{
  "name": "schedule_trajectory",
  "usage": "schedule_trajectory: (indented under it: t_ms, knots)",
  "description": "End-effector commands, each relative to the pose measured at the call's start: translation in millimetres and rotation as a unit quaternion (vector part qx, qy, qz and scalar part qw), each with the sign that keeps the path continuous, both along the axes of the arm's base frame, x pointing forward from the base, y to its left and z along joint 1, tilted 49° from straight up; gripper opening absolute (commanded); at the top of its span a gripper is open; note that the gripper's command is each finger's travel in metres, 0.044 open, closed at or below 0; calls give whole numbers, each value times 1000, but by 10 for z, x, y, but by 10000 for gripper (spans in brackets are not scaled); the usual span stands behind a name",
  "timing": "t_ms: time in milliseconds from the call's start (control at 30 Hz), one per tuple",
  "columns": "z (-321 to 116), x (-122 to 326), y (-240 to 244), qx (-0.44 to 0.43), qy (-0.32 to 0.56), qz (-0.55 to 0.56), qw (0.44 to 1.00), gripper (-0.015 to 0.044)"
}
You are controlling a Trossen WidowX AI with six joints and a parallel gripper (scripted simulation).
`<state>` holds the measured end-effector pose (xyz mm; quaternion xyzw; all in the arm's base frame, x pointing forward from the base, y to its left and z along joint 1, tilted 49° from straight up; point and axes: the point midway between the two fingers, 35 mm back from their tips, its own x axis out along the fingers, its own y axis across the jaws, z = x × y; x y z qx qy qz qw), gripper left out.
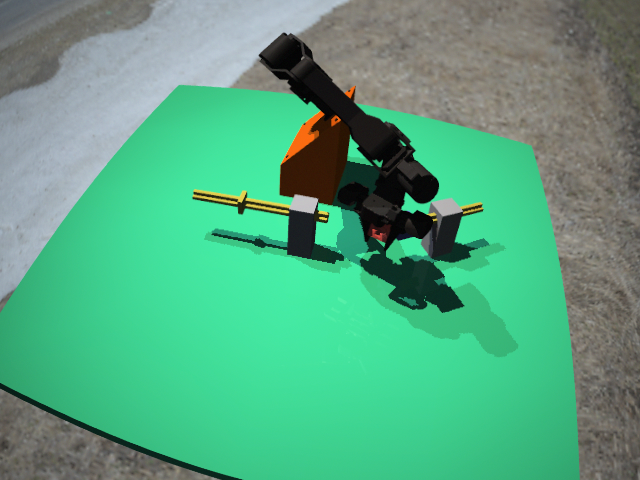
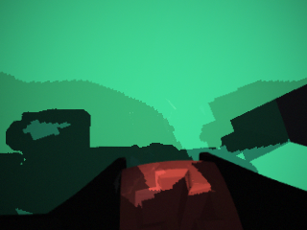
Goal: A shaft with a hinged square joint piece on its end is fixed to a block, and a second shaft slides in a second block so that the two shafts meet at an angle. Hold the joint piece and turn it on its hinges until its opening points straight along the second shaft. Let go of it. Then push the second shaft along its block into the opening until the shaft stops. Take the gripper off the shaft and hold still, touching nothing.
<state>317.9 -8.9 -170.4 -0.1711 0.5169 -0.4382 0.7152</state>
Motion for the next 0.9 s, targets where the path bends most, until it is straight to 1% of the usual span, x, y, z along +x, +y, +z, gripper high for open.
schedule_trajectory:
  t_ms: [0,33,67,233,400,433,633,867]
  knots:
    - [-19,-14,-9,0,3,0,1000,182]
    - [0,0,0,0,0,0,1000,156]
    - [0,0,0,0,0,0,1000,147]
    - [0,0,0,0,0,0,1000,147]
    - [0,0,0,0,0,0,1000,16]
    - [0,0,0,0,0,0,1000,0]
    - [2,-1,-5,1,-3,-6,1000,0]
    - [31,-16,-58,8,-33,-63,997,0]
